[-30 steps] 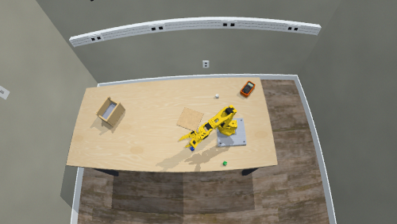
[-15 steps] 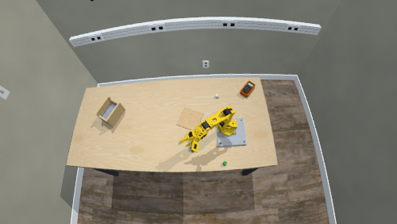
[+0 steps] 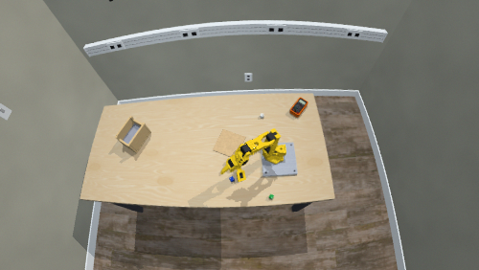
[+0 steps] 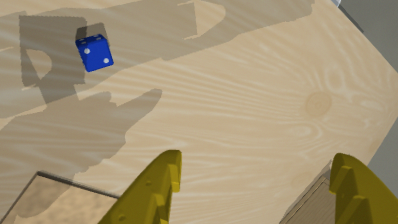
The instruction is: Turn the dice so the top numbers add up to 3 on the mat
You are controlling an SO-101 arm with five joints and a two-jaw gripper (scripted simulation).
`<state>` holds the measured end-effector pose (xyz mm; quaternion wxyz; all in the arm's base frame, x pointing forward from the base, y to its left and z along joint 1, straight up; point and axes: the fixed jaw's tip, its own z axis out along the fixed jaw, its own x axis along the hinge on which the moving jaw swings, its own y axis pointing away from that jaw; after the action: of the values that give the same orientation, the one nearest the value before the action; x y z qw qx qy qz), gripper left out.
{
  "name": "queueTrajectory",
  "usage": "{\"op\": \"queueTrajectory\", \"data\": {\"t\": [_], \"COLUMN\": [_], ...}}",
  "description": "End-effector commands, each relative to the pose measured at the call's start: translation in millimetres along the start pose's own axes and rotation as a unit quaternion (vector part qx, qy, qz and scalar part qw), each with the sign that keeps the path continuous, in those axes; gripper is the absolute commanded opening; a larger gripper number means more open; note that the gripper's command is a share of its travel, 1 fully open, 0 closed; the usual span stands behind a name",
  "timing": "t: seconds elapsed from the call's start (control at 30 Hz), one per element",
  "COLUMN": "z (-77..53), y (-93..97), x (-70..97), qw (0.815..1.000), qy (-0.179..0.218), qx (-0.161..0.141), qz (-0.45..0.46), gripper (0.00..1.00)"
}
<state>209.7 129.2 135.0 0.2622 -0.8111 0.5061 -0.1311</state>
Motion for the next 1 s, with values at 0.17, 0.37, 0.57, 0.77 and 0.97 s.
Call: {"op": "queueTrajectory", "data": {"t": [0.17,0.37,0.57,0.77,0.97], "z": [-6.5,-7.3,-6.5,7.3,34.9], "y": [3.8,4.6,5.0,13.3,35.0], "x": [1.5,1.6,1.7,2.5,4.5], "qw": [0.998,0.997,0.997,0.994,0.982], "qy": [0.002,0.002,0.002,0.004,0.008], "qx": [-0.051,-0.055,-0.058,-0.096,-0.179], "qz": [-0.047,-0.052,-0.052,-0.052,-0.051], "gripper": [0.28,0.28,0.28,0.28,0.28]}}
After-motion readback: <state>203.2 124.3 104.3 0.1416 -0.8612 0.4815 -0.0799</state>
